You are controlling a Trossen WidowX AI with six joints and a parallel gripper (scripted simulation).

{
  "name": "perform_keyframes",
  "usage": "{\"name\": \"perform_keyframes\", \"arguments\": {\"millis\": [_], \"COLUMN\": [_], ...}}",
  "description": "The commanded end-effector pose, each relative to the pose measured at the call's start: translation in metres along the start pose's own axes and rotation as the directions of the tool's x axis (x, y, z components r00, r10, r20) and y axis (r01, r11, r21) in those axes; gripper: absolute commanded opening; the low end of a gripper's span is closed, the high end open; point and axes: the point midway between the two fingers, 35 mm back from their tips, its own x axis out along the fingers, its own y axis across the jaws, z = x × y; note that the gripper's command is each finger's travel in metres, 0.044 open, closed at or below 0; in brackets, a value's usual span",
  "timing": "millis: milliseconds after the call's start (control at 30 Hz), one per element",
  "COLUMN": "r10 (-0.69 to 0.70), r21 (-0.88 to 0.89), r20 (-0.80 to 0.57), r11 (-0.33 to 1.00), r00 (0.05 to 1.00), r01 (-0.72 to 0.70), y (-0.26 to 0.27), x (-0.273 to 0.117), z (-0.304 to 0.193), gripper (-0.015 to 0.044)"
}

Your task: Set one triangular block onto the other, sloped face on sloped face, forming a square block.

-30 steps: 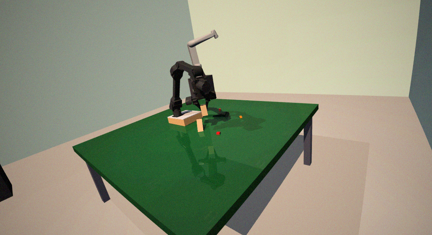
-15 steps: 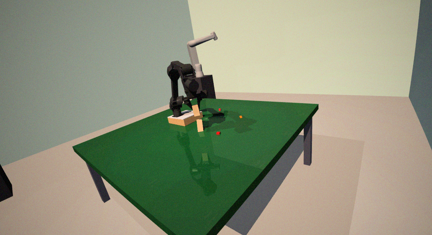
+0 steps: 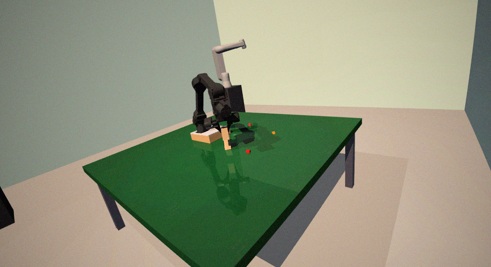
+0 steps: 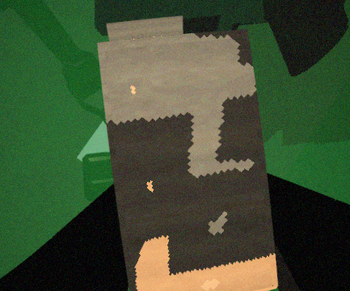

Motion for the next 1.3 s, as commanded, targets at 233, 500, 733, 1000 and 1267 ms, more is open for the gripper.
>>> {"name": "perform_keyframes", "arguments": {"millis": [233,500,733,1000,1267], "r10": [0.029,0.029,0.016,0.013,0.011], "r21": [-0.005,-0.005,-0.008,-0.008,-0.008], "r20": [0.040,0.041,0.042,0.041,0.040], "r11": [1.000,1.000,1.000,1.000,1.000], "r00": [0.999,0.999,0.999,0.999,0.999], "r01": [-0.029,-0.029,-0.016,-0.012,-0.010], "y": [0.001,0.003,0.004,0.003,0.003], "x": [0.031,0.052,0.051,0.051,0.051], "z": [0.001,0.002,0.002,0.002,0.002], "gripper": [0.0000,0.0000,0.0000,0.0000,0.0000]}}
